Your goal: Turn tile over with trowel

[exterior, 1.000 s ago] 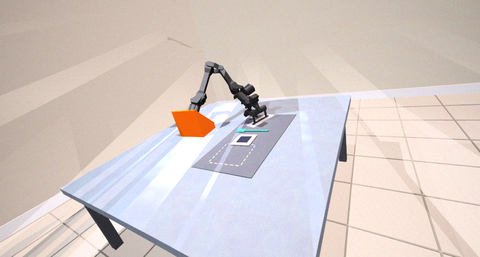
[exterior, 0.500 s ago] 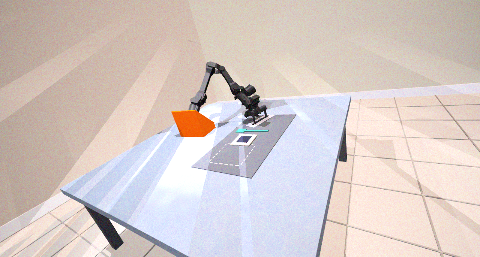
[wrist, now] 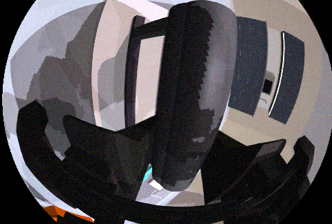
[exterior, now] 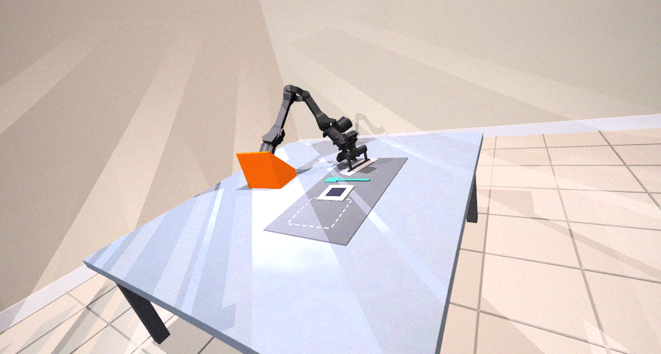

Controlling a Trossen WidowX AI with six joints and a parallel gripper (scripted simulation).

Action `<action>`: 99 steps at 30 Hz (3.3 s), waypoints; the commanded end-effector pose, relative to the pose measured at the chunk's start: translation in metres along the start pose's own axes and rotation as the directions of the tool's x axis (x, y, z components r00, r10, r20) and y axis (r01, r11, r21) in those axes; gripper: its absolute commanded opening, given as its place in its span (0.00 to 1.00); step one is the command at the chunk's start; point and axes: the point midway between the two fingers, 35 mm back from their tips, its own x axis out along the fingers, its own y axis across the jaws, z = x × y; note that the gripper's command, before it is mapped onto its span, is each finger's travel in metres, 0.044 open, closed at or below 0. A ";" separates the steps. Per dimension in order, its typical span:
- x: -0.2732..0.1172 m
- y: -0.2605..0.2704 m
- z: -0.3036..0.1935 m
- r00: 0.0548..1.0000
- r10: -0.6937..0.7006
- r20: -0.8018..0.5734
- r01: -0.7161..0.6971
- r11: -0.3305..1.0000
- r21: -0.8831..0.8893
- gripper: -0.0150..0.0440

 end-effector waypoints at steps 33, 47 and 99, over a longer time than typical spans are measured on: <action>0.012 -0.069 -0.066 0.960 0.047 0.276 -0.012 0.992 -0.126 0.25; 0.013 -0.069 -0.086 0.937 0.050 0.345 0.012 0.985 -0.174 0.25; 0.046 -0.049 -0.134 0.938 0.051 0.343 0.010 0.985 -0.174 0.25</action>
